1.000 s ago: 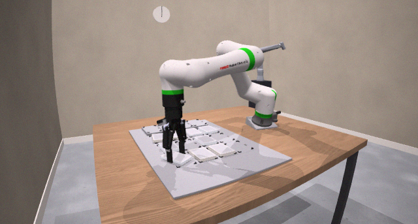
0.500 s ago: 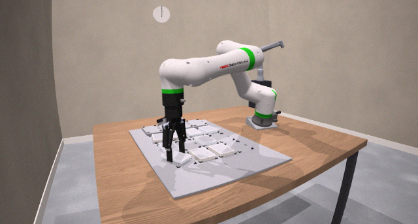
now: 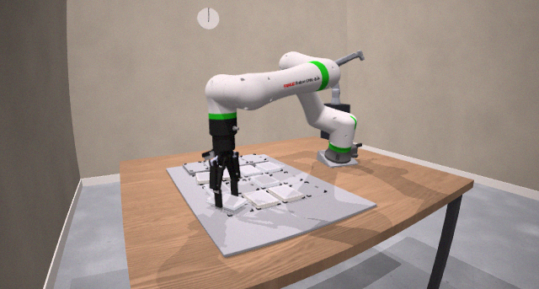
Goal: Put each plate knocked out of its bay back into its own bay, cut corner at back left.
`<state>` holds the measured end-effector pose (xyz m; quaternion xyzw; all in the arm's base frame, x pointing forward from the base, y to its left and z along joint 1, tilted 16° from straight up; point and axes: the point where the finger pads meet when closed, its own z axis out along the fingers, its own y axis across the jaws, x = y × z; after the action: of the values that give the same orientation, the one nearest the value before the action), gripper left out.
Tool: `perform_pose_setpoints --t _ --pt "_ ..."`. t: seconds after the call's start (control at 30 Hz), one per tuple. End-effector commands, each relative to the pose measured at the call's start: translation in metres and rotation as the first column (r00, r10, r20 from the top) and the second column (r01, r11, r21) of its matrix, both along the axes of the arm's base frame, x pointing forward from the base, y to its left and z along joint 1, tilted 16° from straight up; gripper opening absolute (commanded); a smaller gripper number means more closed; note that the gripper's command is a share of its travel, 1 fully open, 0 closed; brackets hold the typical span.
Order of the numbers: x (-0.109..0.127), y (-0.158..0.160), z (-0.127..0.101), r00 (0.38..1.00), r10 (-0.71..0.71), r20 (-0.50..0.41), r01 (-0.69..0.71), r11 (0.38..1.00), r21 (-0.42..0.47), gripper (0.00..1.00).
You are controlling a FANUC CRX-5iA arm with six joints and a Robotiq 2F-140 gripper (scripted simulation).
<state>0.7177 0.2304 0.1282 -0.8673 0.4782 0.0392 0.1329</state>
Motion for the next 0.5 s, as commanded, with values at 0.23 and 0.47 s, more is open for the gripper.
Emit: perform_pose_setpoints --t 0.23,0.47 --pt "0.0 -0.002 0.008 1.0 -0.001 0.002 0.001 1.0 0.0 0.1" --pt "0.0 -0.004 0.015 1.0 -0.001 0.003 0.001 1.0 0.0 0.1"
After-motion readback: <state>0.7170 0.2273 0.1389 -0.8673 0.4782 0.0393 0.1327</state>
